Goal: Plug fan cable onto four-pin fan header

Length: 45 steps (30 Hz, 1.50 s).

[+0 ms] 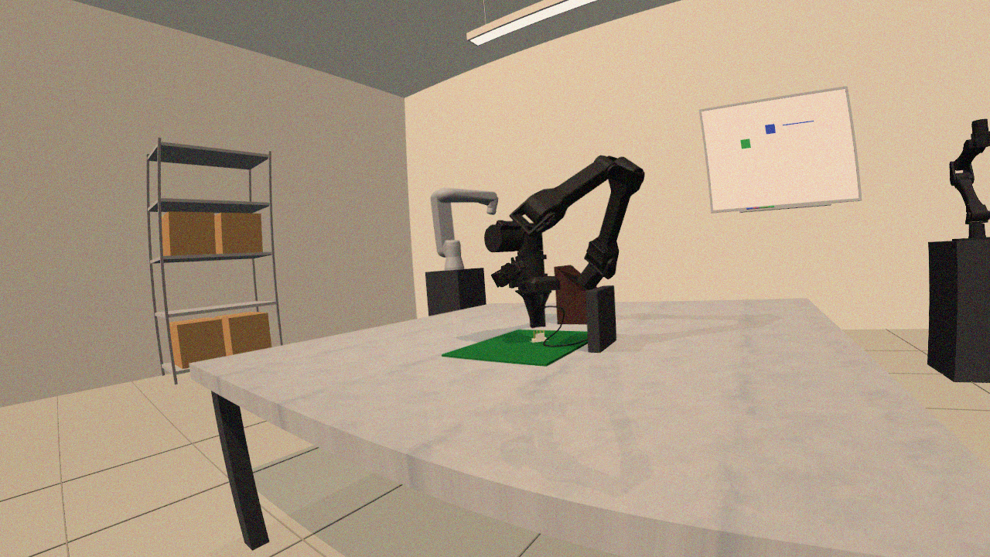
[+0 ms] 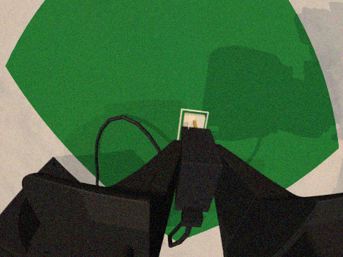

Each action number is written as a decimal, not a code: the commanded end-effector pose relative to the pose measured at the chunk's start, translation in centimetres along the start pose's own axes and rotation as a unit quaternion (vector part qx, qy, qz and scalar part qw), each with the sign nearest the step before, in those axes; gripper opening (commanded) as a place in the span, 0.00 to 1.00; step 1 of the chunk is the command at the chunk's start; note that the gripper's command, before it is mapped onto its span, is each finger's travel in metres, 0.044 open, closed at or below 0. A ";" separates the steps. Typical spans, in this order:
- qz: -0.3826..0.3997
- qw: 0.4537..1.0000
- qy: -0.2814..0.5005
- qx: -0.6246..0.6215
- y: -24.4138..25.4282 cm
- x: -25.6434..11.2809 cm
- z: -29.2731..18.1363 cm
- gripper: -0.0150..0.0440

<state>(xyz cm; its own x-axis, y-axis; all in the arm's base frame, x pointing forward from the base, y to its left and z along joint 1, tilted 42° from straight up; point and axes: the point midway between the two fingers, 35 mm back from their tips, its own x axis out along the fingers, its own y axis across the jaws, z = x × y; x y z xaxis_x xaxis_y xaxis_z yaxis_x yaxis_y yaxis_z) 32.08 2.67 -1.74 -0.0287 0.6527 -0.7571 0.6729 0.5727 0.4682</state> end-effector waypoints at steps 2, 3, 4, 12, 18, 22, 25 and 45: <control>0.001 1.000 0.005 0.006 -0.2 0.6 -0.1 0.25; 0.001 1.000 0.005 0.006 -0.2 0.6 -0.1 0.25; 0.001 1.000 0.005 0.006 -0.2 0.6 -0.1 0.25; 0.001 1.000 0.005 0.008 -0.2 0.6 -0.2 0.25; 0.001 1.000 0.005 0.008 -0.2 0.6 -0.3 0.25; 0.001 1.000 0.005 0.007 -0.1 0.6 -0.3 0.25; 0.001 1.000 0.005 0.006 0.0 0.6 -0.2 0.25; 0.001 1.000 0.005 0.008 -0.2 0.6 -0.2 0.25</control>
<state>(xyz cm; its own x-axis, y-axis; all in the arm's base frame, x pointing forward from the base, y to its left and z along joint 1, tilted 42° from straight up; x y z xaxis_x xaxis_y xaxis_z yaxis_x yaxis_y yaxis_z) 31.87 3.07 -2.17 -0.0365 0.6549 -0.7548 0.6800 0.5698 0.4615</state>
